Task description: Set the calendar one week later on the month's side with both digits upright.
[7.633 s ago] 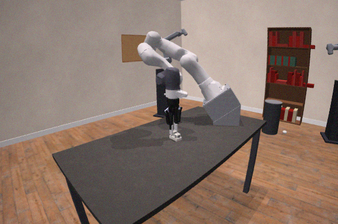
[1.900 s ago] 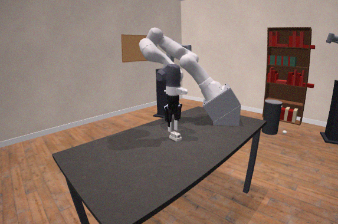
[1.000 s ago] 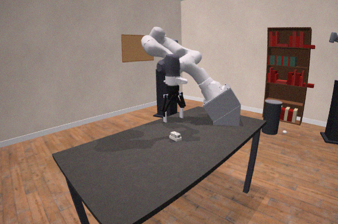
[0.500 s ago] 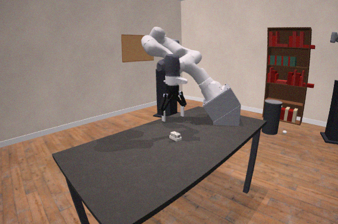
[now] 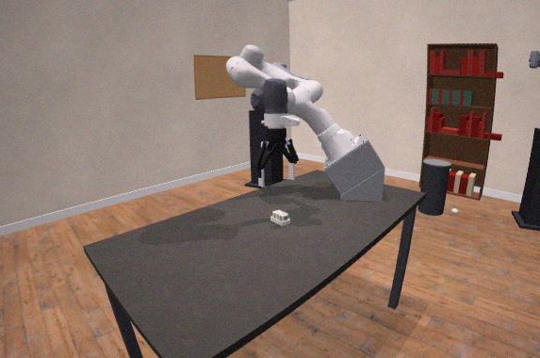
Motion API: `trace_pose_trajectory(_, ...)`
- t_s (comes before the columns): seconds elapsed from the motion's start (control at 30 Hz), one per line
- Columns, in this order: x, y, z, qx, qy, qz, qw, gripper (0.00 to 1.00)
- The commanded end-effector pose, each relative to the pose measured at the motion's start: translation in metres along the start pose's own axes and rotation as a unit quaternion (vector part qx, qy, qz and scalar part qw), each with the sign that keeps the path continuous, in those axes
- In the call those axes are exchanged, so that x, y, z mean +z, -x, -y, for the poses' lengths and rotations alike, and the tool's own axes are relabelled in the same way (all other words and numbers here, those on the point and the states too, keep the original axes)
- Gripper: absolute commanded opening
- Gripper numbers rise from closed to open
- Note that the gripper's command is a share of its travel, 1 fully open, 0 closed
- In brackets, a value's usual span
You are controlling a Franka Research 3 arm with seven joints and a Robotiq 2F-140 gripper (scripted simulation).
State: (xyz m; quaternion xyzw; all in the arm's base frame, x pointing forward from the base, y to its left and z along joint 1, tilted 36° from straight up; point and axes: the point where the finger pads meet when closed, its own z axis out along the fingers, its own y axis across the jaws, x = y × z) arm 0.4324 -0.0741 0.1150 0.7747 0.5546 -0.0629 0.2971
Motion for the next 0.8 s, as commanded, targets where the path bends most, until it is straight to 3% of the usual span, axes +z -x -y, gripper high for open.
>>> trace_pose_trajectory(0.0,-0.011,0.007,0.004,-0.005,-0.006,0.01,1.0,1.0)
trace_pose_trajectory(0.3,-0.026,0.007,0.004,-0.005,-0.006,0.01,1.0,1.0)
trace_pose_trajectory(0.77,-0.027,0.007,0.004,-0.005,-0.006,0.01,1.0,1.0)
